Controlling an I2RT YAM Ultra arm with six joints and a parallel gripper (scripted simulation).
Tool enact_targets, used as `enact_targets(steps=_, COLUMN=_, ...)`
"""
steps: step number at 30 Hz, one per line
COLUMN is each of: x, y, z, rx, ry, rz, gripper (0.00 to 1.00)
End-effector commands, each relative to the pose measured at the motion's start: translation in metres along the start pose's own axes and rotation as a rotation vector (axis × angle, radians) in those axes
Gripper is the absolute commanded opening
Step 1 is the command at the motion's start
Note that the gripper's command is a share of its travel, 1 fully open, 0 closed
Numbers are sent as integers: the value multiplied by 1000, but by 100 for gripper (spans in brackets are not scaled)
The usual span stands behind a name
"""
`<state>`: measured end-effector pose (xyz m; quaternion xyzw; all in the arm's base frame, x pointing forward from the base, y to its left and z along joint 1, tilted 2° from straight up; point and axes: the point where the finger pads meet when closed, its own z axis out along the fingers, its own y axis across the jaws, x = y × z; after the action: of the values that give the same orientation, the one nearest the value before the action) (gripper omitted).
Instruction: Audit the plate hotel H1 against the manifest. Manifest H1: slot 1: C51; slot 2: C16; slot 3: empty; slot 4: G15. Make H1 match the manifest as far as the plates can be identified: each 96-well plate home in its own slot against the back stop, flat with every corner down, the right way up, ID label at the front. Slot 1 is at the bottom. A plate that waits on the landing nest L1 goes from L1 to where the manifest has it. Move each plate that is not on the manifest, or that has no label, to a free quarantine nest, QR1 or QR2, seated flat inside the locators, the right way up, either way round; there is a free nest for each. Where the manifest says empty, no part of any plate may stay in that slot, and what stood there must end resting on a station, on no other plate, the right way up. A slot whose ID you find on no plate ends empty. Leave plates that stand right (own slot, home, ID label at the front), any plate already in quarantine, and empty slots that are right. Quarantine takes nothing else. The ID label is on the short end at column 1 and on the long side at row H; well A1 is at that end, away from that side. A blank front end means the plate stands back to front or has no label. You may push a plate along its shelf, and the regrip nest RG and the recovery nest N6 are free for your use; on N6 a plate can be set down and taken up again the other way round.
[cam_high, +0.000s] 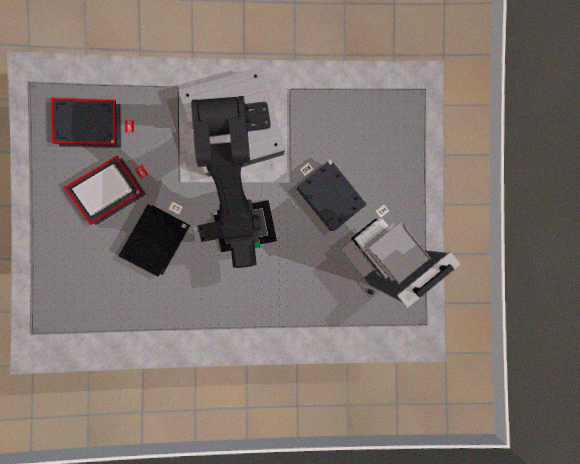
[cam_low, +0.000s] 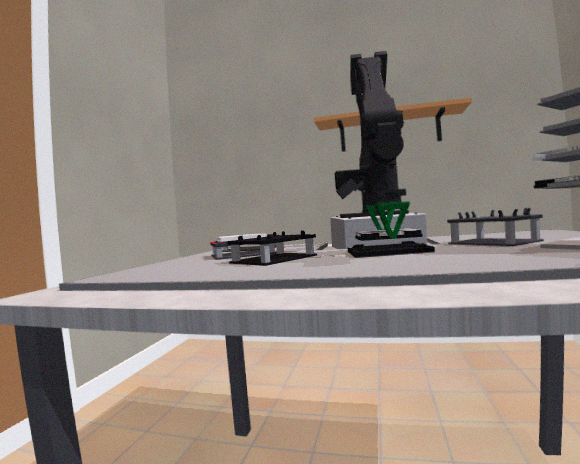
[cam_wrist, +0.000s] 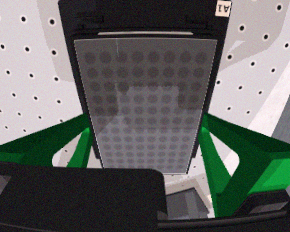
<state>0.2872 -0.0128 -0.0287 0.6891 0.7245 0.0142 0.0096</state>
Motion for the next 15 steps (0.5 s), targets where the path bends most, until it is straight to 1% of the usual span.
enact_targets(steps=1, x=-1, y=5, z=-1, rx=-18, ry=-3, rz=1, gripper=86)
enact_targets(steps=15, x=-1, y=5, z=7, rx=-18, ry=-3, rz=1, gripper=86)
